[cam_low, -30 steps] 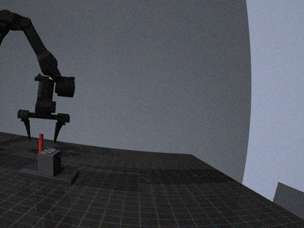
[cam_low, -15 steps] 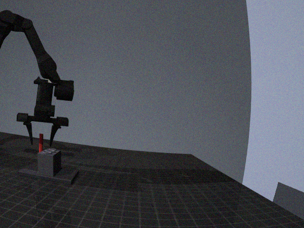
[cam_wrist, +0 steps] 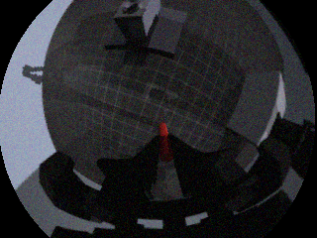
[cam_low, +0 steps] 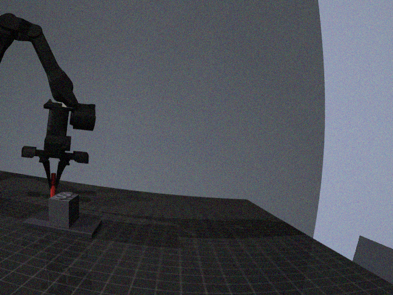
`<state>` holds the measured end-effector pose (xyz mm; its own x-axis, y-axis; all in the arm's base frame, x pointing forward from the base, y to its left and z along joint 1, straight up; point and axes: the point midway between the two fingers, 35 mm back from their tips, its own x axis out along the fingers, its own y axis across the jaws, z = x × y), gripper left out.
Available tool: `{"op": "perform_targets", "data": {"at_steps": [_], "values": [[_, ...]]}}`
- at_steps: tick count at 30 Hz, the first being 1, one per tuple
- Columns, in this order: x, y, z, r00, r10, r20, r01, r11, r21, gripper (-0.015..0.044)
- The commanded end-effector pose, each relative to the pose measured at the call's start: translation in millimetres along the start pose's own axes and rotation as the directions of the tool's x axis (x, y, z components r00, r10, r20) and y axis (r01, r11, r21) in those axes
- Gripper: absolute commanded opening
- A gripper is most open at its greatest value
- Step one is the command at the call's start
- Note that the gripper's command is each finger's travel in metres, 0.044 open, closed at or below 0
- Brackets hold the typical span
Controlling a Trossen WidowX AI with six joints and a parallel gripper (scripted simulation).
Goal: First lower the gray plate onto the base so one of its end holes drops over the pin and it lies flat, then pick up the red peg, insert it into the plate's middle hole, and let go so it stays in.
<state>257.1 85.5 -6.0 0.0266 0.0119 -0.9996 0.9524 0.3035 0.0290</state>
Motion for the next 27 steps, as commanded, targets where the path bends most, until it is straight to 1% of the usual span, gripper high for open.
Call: {"op": "perform_targets", "data": {"at_steps": [1, 9, 27], "values": [[0.5, -0.1, -0.2, 1.0, 0.0, -0.001, 0.0, 1.0, 0.005, 0.0], [-4.3, 0.9, -0.2, 1.0, 0.0, -0.001, 0.0, 1.0, 0.005, 0.0], [-58.5, 6.6, -0.4, 1.0, 0.001, -0.001, -0.001, 1.0, 0.005, 0.0]]}}
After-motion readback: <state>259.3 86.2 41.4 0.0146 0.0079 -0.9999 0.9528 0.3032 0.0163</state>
